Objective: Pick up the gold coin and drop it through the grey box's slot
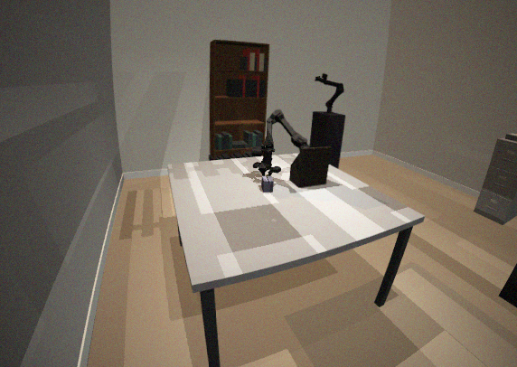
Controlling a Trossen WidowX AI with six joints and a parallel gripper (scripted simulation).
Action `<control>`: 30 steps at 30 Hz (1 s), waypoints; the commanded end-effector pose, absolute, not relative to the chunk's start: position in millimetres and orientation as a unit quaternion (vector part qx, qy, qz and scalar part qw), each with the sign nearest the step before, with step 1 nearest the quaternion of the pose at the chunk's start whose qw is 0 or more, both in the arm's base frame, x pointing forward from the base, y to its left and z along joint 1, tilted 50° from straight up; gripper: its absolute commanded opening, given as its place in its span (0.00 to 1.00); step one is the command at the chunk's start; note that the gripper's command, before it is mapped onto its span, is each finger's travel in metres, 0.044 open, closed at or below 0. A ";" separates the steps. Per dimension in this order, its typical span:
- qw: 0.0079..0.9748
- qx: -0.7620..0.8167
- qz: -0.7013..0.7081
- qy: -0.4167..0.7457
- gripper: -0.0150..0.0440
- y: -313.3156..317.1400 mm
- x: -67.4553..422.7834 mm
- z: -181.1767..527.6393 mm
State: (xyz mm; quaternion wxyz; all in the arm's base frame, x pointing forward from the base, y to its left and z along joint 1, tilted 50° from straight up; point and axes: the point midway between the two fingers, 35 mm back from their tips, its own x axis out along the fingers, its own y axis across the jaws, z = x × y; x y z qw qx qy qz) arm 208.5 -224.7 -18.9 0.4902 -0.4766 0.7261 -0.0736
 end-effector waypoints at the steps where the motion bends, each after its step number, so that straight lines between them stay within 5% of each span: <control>1: 0.488 -0.477 -0.069 0.728 0.53 -227.2 205.4 -23.5; 7: 0.488 -0.477 -0.069 0.728 0.30 -227.4 205.3 -23.6; 11: 0.488 -0.477 -0.069 0.728 0.26 -227.4 205.3 -23.6; 30: 0.492 -0.473 -0.066 0.728 0.25 -207.3 212.2 -9.2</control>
